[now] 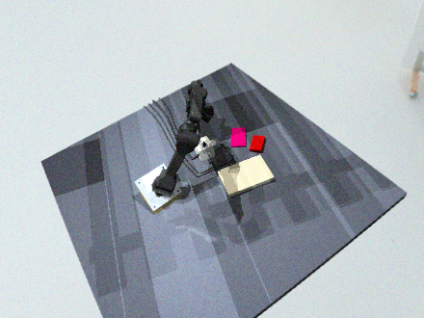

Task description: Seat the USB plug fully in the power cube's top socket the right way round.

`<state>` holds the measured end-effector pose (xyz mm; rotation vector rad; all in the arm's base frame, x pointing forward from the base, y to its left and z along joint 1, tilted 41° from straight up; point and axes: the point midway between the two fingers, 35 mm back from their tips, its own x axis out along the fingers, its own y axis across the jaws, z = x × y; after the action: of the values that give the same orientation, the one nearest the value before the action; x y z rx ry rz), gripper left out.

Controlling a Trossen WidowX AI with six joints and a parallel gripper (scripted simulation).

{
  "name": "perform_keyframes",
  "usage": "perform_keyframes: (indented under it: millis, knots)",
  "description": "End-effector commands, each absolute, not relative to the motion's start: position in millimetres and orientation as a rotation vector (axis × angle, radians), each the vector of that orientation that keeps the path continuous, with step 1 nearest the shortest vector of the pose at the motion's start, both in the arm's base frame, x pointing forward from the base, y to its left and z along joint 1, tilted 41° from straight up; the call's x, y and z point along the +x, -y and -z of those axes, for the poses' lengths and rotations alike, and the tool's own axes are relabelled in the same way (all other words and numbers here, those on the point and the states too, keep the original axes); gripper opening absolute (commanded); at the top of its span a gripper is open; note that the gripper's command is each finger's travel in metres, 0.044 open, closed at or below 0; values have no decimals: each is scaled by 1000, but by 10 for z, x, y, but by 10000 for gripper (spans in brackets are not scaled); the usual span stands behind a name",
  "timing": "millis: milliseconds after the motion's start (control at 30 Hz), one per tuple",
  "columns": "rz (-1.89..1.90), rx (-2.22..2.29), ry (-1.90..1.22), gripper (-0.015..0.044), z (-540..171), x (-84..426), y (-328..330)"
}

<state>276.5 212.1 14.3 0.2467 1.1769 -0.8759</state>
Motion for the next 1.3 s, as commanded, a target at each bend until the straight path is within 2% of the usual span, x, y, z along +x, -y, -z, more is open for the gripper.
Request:
perform_keyframes:
  millis: [0,1267]
  knots:
    - [1380,764,-611,440,-336,2773,-1531]
    - [1392,785,-587,440,-225,2796,-1390]
